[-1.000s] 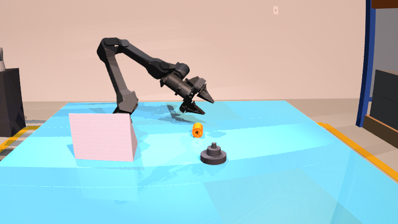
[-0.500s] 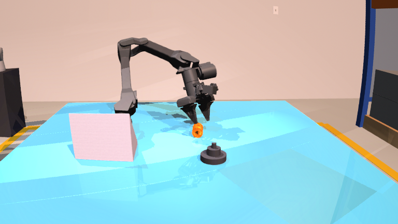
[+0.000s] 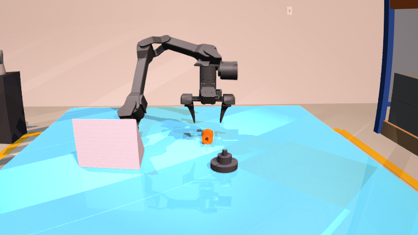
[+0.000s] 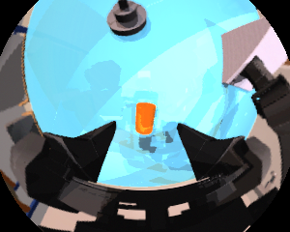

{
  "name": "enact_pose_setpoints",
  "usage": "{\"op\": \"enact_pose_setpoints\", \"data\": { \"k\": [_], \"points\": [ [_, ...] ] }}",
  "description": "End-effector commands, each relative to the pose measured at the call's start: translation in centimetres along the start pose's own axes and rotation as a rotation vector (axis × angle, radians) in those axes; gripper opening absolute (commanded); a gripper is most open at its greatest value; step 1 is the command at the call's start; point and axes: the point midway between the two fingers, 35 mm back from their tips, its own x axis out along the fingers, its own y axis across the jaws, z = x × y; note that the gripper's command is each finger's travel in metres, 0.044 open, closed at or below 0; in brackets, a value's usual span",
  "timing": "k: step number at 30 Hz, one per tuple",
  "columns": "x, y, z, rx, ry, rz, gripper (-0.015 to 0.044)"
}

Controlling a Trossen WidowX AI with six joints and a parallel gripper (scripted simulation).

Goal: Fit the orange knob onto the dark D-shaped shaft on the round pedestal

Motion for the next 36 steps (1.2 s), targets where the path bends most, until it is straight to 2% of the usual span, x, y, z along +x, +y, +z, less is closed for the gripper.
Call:
{"op": "enact_pose_setpoints", "data": {
  "k": [1,4,8,36],
  "points": [
    [-0.2,0.1,-0.1,0.043,0.020,-0.004,0.0440],
    [0.0,0.1,-0.1,0.043,0.020,-0.004,0.0440],
    [2.2,0.1,-0.2,0.042,0.021,-0.004,0.0440],
    [6.1,0.1,-0.3,0.042,0.022,-0.004,0.0440]
  ]
}}
